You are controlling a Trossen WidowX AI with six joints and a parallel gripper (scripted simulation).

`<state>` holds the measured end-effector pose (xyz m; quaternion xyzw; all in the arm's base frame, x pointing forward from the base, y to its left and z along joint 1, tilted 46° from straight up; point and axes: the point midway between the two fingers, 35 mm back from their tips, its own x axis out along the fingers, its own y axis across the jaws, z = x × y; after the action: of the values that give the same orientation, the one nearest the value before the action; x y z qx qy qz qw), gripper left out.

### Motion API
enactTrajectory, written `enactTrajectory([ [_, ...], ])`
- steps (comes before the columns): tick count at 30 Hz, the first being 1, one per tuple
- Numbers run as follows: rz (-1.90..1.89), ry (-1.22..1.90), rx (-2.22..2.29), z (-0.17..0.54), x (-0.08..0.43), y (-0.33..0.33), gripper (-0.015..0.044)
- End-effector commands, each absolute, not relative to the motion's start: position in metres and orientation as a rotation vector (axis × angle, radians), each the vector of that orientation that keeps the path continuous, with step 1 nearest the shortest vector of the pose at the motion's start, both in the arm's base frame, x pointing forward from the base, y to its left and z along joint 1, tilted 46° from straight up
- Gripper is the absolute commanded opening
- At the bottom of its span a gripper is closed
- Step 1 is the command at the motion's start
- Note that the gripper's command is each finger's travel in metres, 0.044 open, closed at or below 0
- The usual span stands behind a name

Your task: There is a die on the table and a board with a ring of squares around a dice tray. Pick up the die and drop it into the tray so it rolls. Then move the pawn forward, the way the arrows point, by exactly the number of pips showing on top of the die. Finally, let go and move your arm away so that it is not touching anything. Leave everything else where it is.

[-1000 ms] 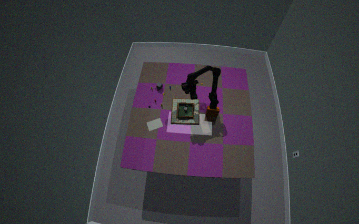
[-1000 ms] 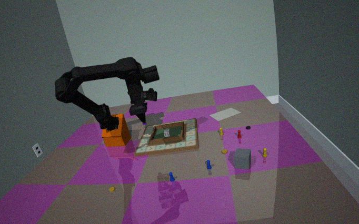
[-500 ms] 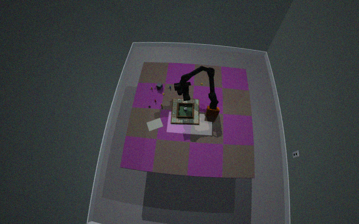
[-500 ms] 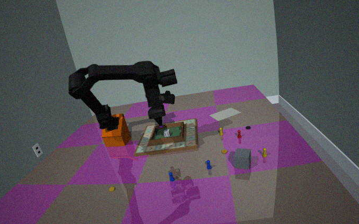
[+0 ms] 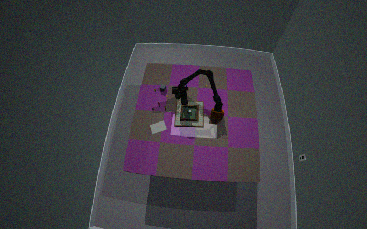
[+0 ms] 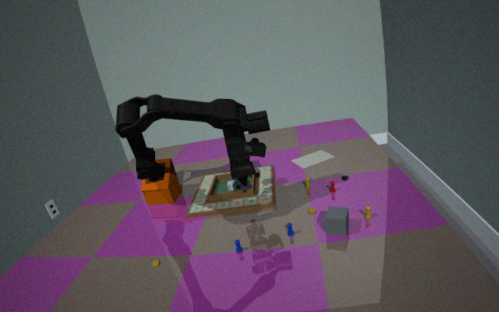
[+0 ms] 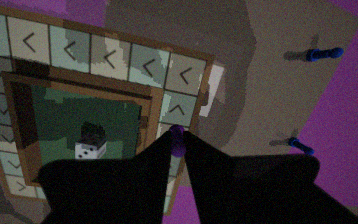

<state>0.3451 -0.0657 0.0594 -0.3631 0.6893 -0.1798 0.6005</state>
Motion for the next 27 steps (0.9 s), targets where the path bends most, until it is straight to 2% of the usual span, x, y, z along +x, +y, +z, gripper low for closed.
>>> enactTrajectory([
  [1,-0.42,1.589,-0.844,0.058,0.351,-0.069,0.0],
  [27,-0.421,1.589,-0.846,0.025,0.351,-0.104,0.0],
])
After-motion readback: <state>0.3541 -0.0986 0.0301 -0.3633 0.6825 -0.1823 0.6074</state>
